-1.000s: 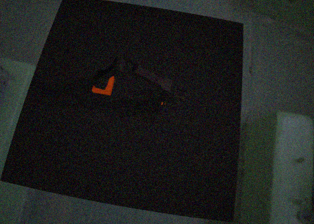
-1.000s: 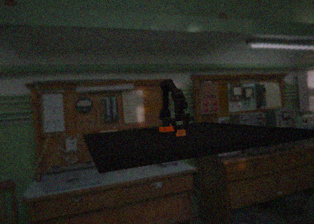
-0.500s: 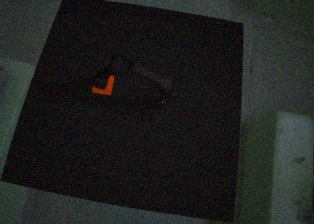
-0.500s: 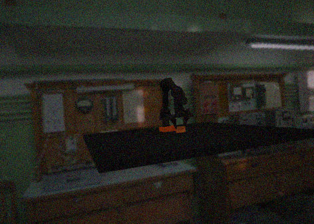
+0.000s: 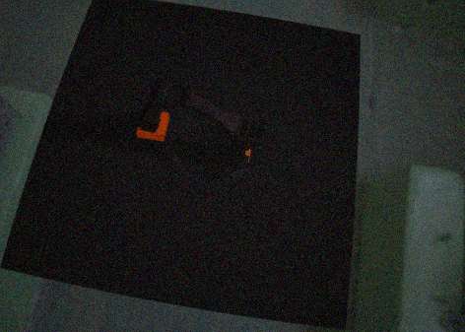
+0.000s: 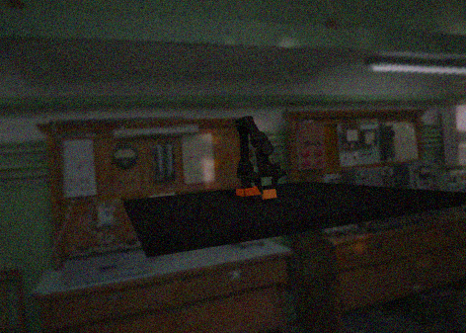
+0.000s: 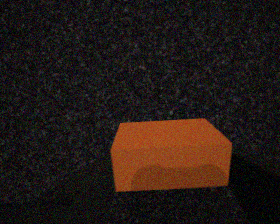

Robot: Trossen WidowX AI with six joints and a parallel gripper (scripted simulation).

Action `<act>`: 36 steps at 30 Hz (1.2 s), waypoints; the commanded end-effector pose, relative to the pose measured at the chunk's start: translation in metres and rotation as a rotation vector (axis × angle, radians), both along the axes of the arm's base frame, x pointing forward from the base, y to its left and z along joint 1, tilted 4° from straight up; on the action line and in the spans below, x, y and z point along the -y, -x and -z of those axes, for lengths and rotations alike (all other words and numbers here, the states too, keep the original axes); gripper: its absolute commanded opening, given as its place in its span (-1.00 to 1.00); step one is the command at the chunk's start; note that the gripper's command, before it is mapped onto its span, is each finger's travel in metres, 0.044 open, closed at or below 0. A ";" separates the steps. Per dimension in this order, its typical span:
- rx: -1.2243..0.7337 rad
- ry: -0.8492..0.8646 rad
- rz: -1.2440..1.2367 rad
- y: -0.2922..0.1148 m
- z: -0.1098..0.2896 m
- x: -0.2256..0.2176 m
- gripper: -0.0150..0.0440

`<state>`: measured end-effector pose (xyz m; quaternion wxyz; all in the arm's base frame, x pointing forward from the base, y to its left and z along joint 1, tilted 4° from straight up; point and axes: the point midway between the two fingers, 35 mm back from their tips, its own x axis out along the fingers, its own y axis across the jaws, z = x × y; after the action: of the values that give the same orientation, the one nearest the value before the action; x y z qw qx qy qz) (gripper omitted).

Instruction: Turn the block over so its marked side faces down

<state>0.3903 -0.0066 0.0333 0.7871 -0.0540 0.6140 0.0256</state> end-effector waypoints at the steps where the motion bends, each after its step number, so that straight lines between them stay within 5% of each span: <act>1: 0.068 -0.012 -0.007 0.001 0.000 0.000 -0.49; 36: 0.488 -0.057 -0.028 -0.004 0.025 0.002 -0.49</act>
<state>0.3921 -0.0082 0.0160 0.9036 -0.0484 0.4241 0.0370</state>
